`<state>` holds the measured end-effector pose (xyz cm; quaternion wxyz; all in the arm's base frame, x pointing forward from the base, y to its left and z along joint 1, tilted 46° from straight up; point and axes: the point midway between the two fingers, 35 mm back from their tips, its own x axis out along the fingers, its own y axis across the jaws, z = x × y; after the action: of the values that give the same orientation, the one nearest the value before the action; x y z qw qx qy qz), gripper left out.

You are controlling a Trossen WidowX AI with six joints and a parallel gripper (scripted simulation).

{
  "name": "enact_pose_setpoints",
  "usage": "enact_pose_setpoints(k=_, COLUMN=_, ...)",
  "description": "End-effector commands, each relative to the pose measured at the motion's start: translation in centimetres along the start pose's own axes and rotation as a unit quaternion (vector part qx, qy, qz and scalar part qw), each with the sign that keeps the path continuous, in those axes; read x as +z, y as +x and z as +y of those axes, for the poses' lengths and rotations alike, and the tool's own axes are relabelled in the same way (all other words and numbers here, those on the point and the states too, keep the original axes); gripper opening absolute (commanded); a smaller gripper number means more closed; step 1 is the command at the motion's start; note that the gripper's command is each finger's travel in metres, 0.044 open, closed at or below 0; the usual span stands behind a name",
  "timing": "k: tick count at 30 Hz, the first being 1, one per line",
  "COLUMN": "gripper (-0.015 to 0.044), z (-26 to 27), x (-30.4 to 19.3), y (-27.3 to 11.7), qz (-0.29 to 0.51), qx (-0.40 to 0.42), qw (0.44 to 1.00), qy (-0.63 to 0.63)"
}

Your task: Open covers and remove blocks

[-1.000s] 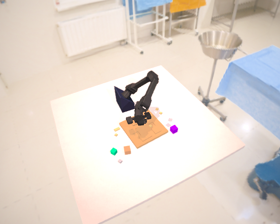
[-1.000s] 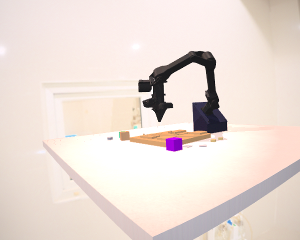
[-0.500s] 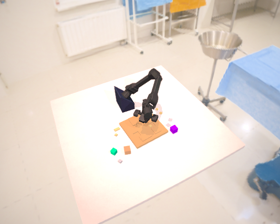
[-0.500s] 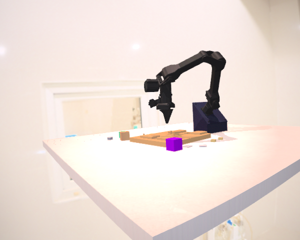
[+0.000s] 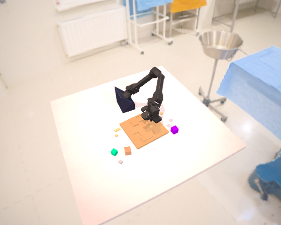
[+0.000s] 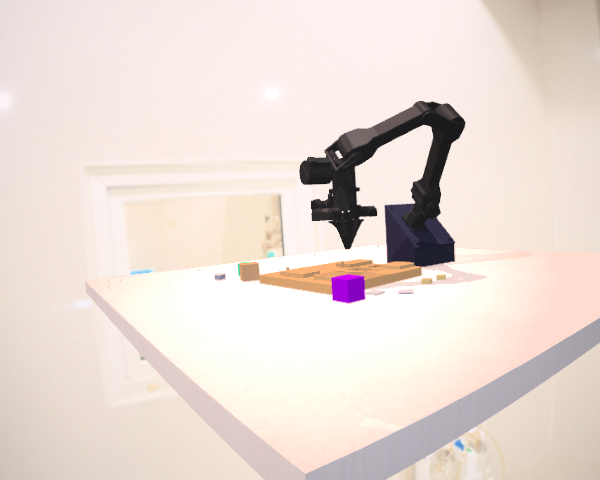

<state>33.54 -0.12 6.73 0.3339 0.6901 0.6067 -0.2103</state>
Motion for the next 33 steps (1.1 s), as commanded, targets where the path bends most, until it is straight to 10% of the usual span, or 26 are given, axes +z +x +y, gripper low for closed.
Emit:
enact_pose_setpoints(k=1, gripper=0.0000, z=0.0, x=-0.1, y=0.1, qz=0.002, qx=0.001, qw=1.000, qy=0.012)
enact_pose_setpoints(k=33, gripper=0.0000, z=-0.2, x=-0.1, y=6.2, qz=0.003, qx=0.001, qw=1.000, qy=0.012)
